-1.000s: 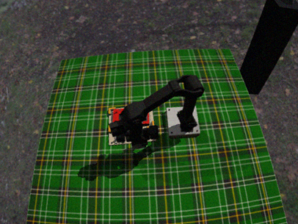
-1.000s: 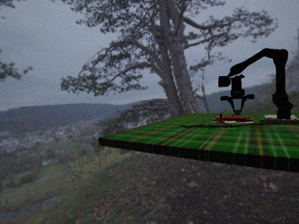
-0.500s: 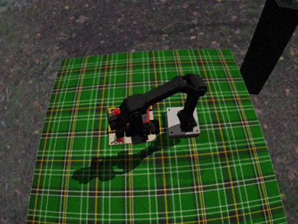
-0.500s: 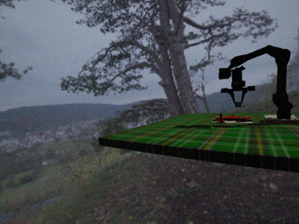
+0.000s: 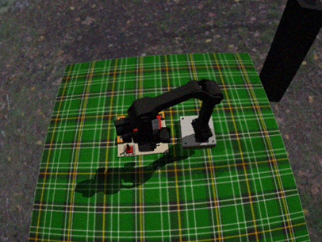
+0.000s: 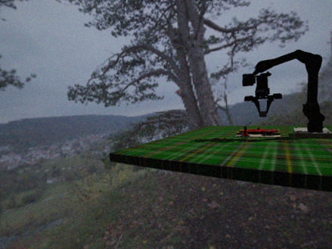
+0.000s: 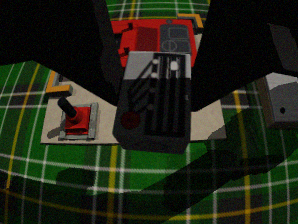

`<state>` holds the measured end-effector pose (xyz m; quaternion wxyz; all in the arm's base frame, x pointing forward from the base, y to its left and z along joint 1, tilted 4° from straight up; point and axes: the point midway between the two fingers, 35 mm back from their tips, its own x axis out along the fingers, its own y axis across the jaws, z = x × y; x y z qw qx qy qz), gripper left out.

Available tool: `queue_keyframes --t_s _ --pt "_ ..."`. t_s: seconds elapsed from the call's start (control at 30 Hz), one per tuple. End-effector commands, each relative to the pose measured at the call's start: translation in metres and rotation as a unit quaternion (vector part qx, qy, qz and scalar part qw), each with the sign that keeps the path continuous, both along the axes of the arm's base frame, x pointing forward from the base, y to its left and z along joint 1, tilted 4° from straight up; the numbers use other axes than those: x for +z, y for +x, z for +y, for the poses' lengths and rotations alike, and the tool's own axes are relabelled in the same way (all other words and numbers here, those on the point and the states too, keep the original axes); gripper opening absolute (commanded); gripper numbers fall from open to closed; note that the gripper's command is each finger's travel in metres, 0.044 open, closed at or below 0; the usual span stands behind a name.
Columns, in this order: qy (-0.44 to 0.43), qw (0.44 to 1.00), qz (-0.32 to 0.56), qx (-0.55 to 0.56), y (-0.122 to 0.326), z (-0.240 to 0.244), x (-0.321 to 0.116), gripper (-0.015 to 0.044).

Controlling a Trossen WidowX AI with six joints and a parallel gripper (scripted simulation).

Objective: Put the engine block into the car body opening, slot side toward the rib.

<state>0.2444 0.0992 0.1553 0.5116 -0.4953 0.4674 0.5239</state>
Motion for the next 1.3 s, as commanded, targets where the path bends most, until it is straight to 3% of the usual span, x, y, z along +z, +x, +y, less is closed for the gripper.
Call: queue_keyframes --t_s 0.0,0.63,1.27 --pt "-0.003 0.999 0.0 -0.036 0.009 -0.006 -0.003 0.0" --pt "0.001 0.971 0.012 -0.24 0.046 -0.04 -0.023 0.0" --pt "0.005 0.902 0.022 -0.432 0.078 -0.082 -0.044 0.0"
